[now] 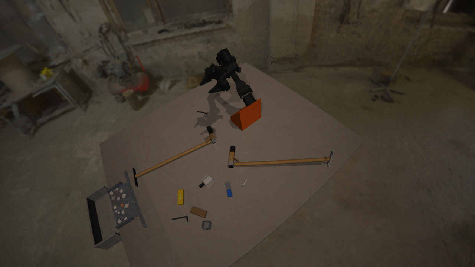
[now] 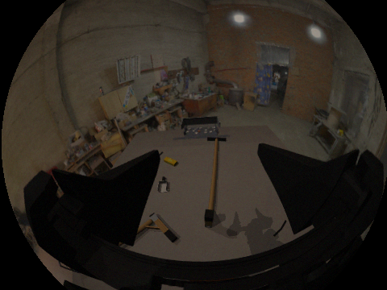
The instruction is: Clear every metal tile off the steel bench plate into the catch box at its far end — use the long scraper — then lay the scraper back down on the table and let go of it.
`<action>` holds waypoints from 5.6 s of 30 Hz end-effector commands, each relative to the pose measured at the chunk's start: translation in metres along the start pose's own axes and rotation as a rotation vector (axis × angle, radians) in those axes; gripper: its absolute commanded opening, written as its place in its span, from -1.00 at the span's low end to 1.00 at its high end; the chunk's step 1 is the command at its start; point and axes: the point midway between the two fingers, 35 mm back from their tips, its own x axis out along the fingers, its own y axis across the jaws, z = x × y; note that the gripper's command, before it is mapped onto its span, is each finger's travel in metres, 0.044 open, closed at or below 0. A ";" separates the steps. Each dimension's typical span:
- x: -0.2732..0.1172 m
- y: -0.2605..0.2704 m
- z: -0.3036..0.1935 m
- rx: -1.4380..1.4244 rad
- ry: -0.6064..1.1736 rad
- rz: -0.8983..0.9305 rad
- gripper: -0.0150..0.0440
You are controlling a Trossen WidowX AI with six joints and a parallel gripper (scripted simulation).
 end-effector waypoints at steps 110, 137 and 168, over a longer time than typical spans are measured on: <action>0.198 -0.002 -0.024 0.048 0.515 -0.076 1.00; 0.280 -0.025 -0.103 0.099 0.810 -0.121 1.00; 0.321 -0.050 -0.195 0.176 1.070 -0.164 1.00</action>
